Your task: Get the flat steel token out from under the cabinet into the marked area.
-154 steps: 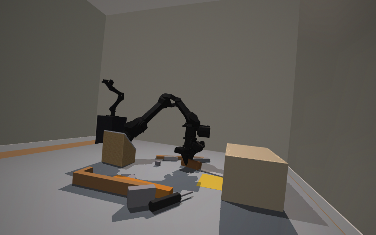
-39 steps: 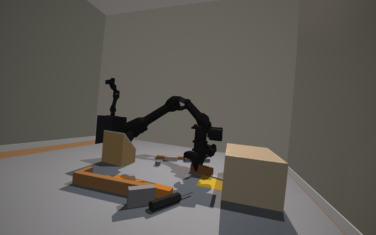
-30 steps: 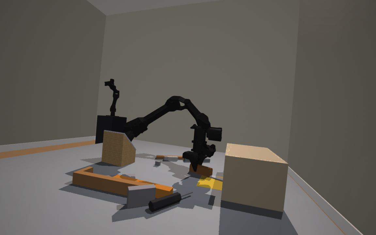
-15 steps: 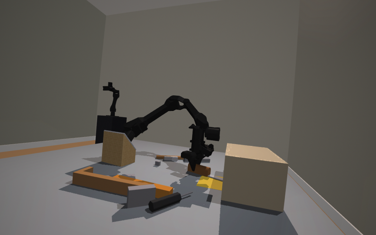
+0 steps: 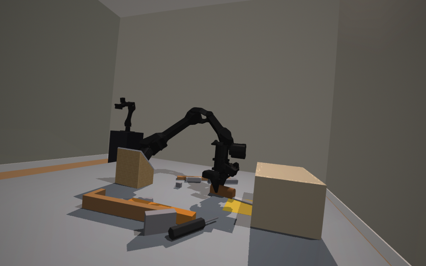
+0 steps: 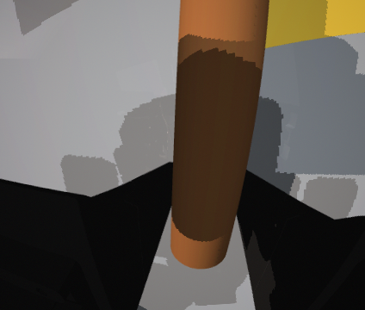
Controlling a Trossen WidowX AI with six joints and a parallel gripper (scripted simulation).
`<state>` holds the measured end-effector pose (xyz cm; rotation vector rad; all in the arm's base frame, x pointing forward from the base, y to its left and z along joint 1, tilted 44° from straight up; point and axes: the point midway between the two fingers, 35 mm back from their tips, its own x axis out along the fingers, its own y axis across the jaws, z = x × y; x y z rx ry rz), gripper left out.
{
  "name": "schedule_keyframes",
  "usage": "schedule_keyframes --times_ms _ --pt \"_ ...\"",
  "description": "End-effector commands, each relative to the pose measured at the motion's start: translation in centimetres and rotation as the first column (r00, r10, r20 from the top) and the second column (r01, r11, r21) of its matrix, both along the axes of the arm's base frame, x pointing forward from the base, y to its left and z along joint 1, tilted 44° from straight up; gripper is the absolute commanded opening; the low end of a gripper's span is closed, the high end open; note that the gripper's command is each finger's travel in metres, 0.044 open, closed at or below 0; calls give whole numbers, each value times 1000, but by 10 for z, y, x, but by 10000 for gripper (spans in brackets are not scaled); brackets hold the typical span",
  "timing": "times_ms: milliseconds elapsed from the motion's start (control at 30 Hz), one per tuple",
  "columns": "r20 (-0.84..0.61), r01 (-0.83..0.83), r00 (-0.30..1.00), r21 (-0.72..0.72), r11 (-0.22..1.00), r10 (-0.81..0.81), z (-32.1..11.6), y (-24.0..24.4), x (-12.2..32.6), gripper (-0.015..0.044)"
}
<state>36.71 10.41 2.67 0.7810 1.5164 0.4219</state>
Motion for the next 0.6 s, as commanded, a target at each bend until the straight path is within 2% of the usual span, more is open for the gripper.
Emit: schedule_keyframes --times_ms 0,567 --pt "-7 3 1000 -1 1000 -3 -1 1 -6 0" --pt "-8 3 1000 -1 1000 -3 3 6 -23 0"
